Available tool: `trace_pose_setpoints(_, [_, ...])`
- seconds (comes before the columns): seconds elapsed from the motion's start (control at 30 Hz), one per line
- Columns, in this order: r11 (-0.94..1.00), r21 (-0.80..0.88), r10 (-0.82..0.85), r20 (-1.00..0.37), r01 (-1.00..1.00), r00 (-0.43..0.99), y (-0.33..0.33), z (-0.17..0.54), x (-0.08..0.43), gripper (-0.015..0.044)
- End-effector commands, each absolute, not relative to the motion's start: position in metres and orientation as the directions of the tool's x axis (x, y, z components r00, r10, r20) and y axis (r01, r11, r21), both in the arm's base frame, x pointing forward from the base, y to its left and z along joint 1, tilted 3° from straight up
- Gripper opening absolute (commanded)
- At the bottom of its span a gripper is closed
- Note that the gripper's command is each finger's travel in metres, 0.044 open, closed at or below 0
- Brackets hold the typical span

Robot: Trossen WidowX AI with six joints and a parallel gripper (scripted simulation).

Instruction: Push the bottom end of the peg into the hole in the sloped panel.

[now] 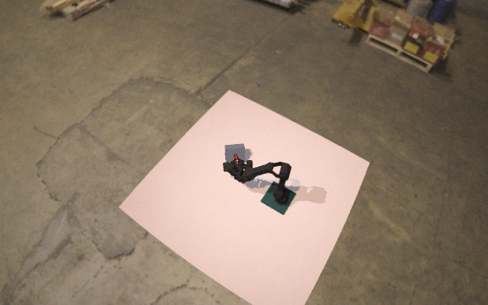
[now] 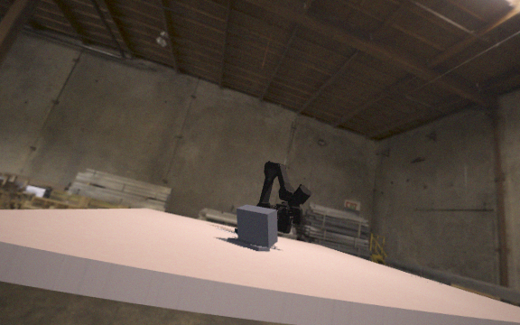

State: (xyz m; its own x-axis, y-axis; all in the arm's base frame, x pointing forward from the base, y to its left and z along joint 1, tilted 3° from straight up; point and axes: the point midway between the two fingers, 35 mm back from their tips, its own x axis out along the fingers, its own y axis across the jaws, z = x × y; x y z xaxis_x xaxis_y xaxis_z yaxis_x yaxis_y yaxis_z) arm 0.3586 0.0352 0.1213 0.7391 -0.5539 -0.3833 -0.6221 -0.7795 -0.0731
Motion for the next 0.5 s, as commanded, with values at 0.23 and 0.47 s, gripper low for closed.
trace_pose_setpoints(0.23, [-0.783, -0.07, -0.551, -0.385, -0.619, 0.741, 0.0317, 0.1176, 0.3643, 0.0])
trace_pose_setpoints(0.47, [-0.783, -0.07, -0.551, -0.385, -0.619, 0.741, 0.029, 0.1158, 0.368, 0.0])
